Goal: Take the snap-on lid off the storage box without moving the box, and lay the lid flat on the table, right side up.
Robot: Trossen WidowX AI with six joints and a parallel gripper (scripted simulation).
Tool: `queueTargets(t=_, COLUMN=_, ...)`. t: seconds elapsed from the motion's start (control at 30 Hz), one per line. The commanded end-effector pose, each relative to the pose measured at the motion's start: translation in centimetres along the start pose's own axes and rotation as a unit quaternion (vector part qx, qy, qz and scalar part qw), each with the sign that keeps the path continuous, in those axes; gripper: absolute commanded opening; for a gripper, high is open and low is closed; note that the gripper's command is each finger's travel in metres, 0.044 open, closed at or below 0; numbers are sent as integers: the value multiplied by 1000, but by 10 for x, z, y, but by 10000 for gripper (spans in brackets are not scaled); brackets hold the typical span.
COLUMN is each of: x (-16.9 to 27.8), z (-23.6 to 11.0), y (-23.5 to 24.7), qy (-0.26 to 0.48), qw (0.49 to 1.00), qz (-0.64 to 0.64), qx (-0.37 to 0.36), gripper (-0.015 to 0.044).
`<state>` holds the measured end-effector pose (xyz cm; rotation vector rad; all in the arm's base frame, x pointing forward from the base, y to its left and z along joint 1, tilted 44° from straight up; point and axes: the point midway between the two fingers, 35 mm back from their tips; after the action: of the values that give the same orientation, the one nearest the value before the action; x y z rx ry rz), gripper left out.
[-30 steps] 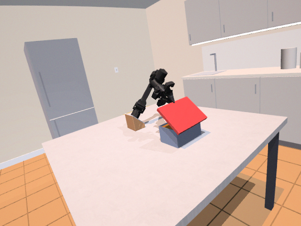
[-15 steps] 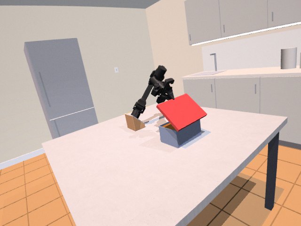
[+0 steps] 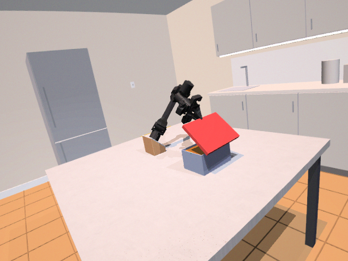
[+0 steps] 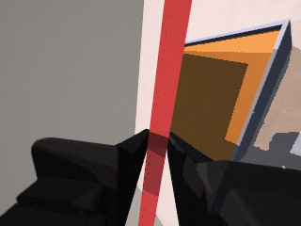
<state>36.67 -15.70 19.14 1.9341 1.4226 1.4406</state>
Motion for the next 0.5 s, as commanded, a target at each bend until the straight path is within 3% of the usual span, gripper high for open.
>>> queueTargets(t=0.0, x=8, z=-4, y=4, qy=-5, qw=1000, qz=0, qx=-5, gripper=0)
queueTargets(t=0.47, x=36, z=-6, y=9, qy=-4, qw=1000, qz=0, qx=-5, gripper=0)
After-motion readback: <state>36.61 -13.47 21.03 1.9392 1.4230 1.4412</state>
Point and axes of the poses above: the point midway between the two fingers, 35 mm back from their tips, its own z axis out along the fingers, its own y axis across the jaws, x = y × z, and after that the axes turned 15 degrees about -z, right-handed
